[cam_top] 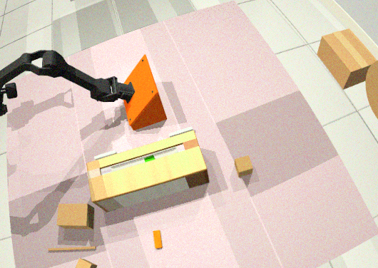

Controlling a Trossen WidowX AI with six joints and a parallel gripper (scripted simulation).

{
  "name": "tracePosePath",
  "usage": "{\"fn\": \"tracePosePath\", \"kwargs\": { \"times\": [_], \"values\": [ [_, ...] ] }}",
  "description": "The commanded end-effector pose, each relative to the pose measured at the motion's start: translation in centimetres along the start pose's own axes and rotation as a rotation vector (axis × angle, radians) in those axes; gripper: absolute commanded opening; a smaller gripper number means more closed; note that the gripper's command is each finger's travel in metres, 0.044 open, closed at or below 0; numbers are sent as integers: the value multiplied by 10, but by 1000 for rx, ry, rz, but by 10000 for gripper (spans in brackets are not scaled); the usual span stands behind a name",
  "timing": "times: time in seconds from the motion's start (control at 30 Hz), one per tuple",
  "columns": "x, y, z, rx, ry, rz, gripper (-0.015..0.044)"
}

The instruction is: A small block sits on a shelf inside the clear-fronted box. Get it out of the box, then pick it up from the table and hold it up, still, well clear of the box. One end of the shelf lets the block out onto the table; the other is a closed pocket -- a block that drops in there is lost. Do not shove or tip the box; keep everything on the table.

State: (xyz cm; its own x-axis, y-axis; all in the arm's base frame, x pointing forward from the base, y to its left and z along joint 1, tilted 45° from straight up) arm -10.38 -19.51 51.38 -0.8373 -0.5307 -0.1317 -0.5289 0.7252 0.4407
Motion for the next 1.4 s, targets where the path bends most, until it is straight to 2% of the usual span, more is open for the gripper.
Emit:
{"fn": "tracePosePath", "kwargs": {
  "times": [0.0,0.3,0.63,1.0,1.37],
  "values": [
    [0,-2,0,6,1,-6,400],
    [-19,-77,-2,279,-11,-312,400],
    [-70,-159,8,550,-172,-630,400],
    [-168,-230,43,776,-522,-900,400],
    [-286,-255,109,868,-963,-984,400]
  ]
}}
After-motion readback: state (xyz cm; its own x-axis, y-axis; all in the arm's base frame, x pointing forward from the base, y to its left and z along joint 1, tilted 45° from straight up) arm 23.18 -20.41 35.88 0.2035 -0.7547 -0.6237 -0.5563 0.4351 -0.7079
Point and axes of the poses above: the point midway between the two fingers, 35 mm back from their tips, its own x axis out along the fingers, its own z axis across the jaws, y = z × x, the point moved 8 cm from there along -x, back along the fingers, and after that the axes turned 7 degrees about -x, right-handed, at the moved point
